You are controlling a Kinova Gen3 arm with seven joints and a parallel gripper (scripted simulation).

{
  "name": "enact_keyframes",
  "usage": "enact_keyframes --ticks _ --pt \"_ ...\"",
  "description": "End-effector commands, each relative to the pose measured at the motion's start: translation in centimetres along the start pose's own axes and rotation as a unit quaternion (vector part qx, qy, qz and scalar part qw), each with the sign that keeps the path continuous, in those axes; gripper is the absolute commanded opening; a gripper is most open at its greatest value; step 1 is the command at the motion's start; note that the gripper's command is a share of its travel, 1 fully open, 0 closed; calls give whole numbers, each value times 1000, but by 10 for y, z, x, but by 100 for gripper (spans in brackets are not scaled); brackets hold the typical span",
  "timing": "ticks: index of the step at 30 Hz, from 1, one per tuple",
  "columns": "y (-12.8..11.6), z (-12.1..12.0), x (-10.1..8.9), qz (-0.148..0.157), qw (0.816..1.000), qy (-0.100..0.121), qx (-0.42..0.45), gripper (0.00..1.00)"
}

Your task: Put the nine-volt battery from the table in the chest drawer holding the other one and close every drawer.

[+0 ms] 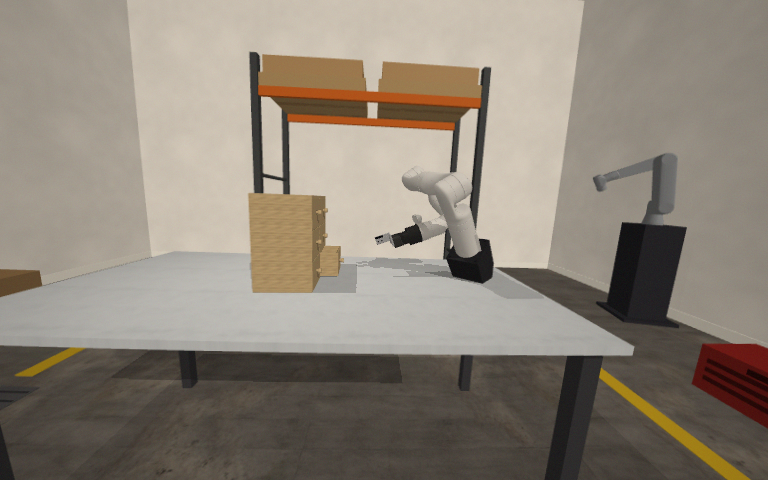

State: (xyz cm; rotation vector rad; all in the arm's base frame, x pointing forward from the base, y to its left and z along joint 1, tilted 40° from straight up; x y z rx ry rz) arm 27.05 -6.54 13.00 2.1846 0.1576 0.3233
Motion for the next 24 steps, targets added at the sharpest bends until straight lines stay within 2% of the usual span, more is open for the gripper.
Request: enact_keyframes --ticks 1,15,20,24 --pt "0 0 0 0 1000 0 0 100" --pt "1 2 0 -1 1000 10 -18 100" --pt "2 3 0 -3 999 28 -44 100" --pt "4 5 0 -7 995 53 -79 100"
Point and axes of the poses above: the point where the finger pads meet when closed, its own x axis out along the fingers, its own z axis across the jaws, y = z × x, the point moved 5 cm from there along -x, back along the fingers, and after that the axes turned 8 degrees about x, right-handed, at the moved point
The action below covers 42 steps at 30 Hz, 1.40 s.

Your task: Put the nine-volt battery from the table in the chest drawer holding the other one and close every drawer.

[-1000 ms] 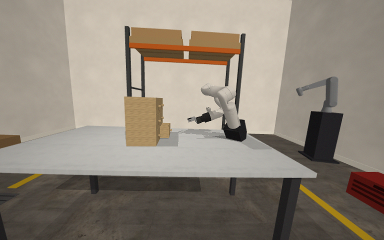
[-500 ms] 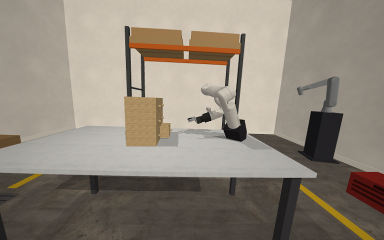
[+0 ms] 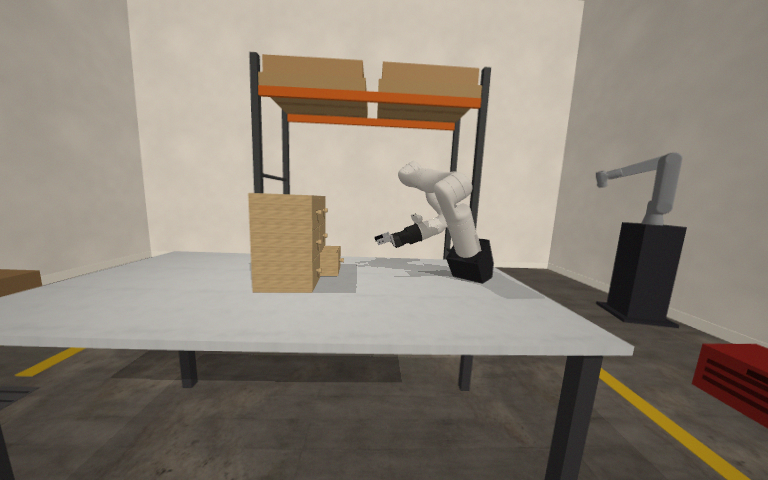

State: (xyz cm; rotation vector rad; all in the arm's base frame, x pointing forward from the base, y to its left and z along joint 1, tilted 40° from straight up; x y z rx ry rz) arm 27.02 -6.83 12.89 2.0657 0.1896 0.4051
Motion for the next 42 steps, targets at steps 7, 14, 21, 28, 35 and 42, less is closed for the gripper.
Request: enact_keyframes --ticks 7,14,21,28,35,42 --pt "6 8 0 -10 993 63 -97 100" --pt "17 16 2 -28 945 185 -268 100" --pt "37 25 6 -46 814 330 -475 100" --pt "55 25 12 -61 644 435 -626 100" --pt "73 16 18 -73 399 523 -750 100" --pt "80 7 20 -80 230 554 -796 100"
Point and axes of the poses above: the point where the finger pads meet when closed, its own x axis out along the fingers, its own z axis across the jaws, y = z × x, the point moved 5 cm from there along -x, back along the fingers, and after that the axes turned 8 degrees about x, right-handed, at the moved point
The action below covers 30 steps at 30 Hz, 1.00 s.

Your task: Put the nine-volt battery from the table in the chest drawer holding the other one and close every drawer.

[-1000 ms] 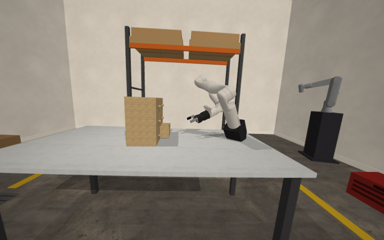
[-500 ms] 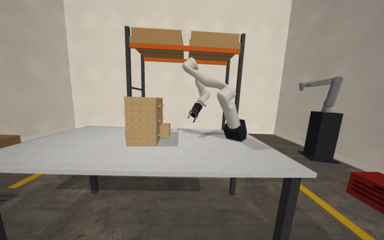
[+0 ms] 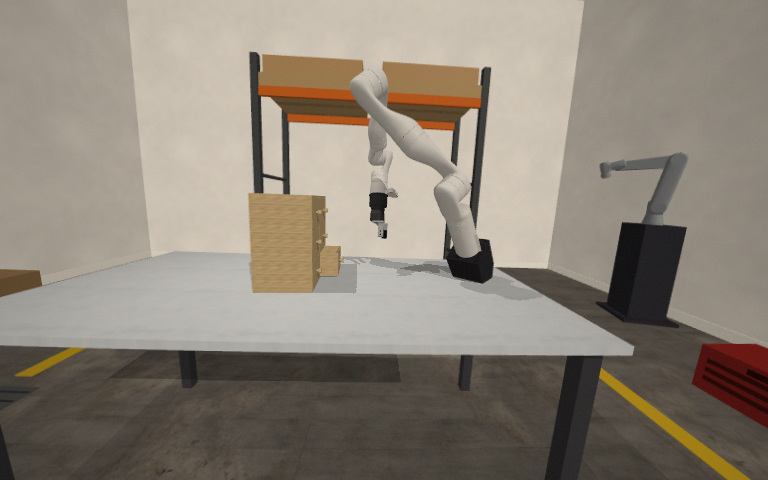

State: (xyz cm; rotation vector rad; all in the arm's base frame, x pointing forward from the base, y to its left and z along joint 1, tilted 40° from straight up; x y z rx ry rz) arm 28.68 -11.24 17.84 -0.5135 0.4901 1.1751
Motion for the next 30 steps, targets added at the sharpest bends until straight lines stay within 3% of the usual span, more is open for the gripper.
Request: enact_keyframes --ticks 1,6,11,30 --pt "-3 21 -9 -15 997 49 -65 100" --pt "-1 26 -10 -22 986 99 -135 100" --pt "0 28 -11 -24 978 123 -169 100" --pt "0 29 -11 -25 975 130 -178 100"
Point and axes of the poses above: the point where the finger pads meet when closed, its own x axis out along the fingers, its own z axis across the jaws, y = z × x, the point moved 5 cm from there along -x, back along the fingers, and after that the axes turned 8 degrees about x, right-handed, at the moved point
